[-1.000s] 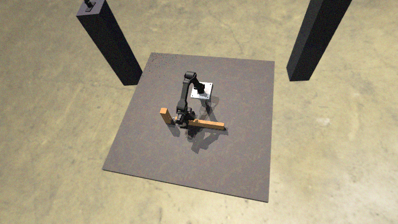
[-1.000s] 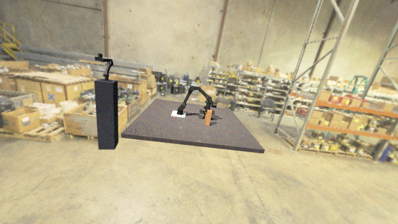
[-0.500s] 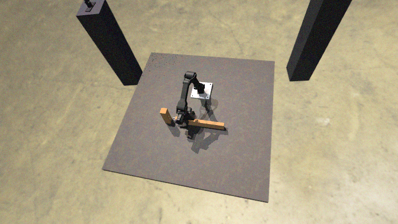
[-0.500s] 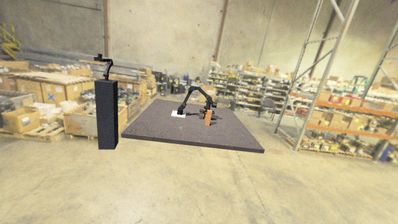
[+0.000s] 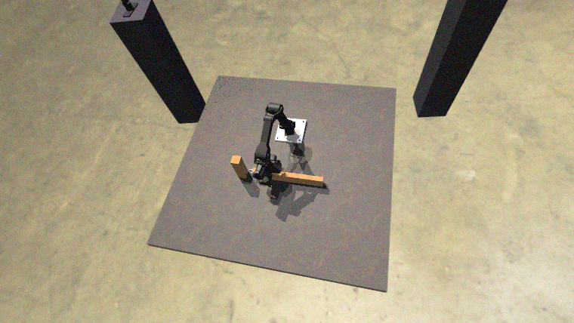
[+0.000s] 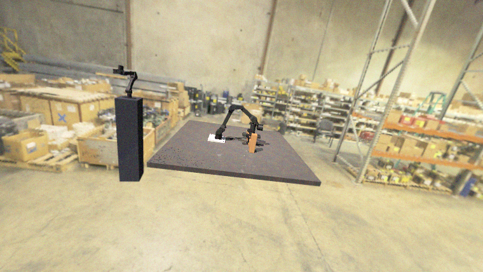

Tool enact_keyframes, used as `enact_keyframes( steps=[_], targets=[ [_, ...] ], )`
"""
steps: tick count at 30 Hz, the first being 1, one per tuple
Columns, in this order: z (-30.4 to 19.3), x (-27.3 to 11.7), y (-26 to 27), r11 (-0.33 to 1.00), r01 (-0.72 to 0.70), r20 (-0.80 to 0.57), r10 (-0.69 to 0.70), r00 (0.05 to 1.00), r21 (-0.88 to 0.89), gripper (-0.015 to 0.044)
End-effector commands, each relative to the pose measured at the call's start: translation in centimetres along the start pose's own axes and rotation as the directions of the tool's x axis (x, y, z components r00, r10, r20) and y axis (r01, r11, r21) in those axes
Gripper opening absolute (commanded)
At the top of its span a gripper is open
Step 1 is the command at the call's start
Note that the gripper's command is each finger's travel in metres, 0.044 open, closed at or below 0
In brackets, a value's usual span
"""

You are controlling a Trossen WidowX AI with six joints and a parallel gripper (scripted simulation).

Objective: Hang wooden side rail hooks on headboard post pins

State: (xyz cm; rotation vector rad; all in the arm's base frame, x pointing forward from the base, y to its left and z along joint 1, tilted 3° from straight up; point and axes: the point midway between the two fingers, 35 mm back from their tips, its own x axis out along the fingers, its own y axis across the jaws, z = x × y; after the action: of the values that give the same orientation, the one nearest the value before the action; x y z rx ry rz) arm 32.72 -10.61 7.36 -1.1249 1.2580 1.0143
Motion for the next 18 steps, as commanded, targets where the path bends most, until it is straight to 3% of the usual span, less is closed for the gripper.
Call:
enact_keyframes(
  steps=[1,18],
  targets=[
    [-0.01,-0.6,-0.21,1.0,0.014,-0.001,-0.014,1.0,-0.009,0.0],
    [-0.01,-0.88,-0.2,1.0,0.014,-0.001,-0.014,1.0,-0.009,0.0]
  ],
)
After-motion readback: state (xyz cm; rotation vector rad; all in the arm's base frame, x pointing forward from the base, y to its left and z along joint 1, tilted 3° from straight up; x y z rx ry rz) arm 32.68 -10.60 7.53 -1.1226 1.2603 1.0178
